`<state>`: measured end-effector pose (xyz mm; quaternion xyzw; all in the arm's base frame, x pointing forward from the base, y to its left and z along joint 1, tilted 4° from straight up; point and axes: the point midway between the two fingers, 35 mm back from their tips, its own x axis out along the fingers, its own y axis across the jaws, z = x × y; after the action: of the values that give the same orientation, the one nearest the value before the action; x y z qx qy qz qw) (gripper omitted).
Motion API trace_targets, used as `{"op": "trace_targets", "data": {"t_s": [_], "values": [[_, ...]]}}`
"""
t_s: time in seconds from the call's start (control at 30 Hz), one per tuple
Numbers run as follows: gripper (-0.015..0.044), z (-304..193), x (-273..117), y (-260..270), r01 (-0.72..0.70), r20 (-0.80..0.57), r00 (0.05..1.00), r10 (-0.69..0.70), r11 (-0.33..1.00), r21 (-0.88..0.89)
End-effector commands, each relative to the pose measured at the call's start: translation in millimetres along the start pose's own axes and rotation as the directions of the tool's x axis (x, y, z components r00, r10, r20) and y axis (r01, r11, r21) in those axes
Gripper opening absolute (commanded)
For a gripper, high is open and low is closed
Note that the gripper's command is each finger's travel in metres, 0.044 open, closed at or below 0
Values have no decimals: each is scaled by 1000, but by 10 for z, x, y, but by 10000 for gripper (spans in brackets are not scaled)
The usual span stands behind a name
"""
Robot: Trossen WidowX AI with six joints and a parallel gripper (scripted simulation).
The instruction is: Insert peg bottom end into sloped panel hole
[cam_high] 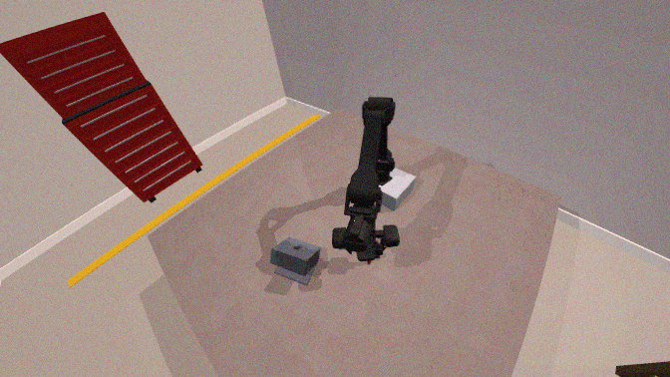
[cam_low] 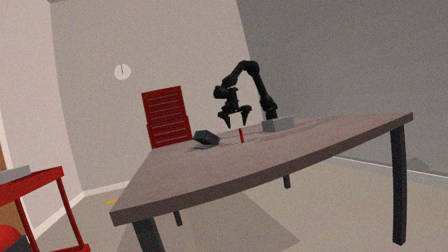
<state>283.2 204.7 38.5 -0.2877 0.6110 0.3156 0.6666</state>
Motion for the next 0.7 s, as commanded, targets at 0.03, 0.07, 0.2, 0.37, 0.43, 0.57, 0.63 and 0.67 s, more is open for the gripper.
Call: {"op": "trace_targets", "data": {"t_s": [0.03,0.07,0.2,0.37,0.43,0.57,0.63,0.67], "values": [[440,12,-69,78,13,-68,998,-19,996,-88],[440,10,-81,95,13,-81,997,-21,995,-103],[440,1,-122,151,12,-122,992,-31,988,-154],[440,0,-121,154,12,-124,992,-32,988,-156],[440,0,-108,153,12,-124,992,-32,988,-156],[440,-2,-52,150,12,-124,992,-32,988,-156],[440,-4,-19,148,12,-124,992,-32,988,-156],[440,-5,-2,148,12,-124,992,-32,988,-156]]}}
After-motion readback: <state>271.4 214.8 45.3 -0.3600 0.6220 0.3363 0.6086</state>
